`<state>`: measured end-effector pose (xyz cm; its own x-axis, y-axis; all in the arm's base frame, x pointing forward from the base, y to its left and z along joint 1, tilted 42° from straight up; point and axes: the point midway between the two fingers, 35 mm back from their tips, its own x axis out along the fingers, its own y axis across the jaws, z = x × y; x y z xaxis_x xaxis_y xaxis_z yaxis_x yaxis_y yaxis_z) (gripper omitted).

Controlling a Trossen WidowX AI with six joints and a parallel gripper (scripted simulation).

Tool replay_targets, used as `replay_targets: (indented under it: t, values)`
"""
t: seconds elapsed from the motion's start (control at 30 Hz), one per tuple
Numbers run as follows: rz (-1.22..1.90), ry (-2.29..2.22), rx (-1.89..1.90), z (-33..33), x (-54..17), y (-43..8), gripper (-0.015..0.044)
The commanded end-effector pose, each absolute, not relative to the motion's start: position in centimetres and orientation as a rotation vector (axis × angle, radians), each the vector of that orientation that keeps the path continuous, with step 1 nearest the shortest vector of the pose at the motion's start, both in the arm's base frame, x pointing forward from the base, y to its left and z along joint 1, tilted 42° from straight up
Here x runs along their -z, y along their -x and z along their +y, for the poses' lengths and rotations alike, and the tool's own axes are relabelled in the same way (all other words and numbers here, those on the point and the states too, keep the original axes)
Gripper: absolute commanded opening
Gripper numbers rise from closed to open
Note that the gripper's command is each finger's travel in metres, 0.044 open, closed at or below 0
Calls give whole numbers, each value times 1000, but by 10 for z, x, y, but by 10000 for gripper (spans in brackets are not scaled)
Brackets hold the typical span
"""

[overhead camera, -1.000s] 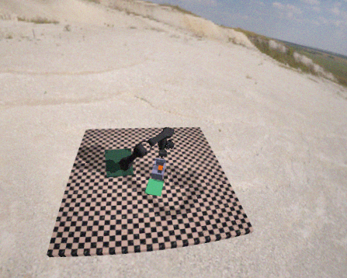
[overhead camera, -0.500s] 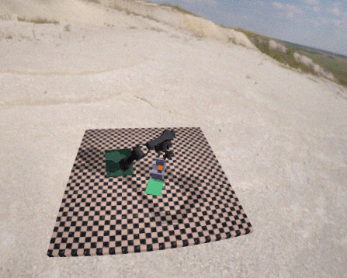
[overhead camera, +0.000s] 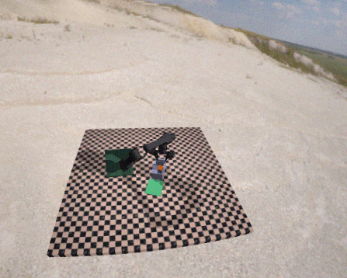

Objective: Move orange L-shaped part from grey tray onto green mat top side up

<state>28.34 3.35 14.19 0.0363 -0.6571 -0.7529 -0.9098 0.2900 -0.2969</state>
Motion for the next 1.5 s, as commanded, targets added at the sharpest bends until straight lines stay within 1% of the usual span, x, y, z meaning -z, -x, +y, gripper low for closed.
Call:
replay_targets:
  t: [0.0,0.2,1.43,1.47]
  values:
    - [1702,1474,-399,28,-138,-282,280]
    - [1702,1474,-397,11,-120,-282,280]
    - [1702,1476,-394,-22,-84,-284,280]
    - [1698,1468,-392,-19,-86,-285,254]
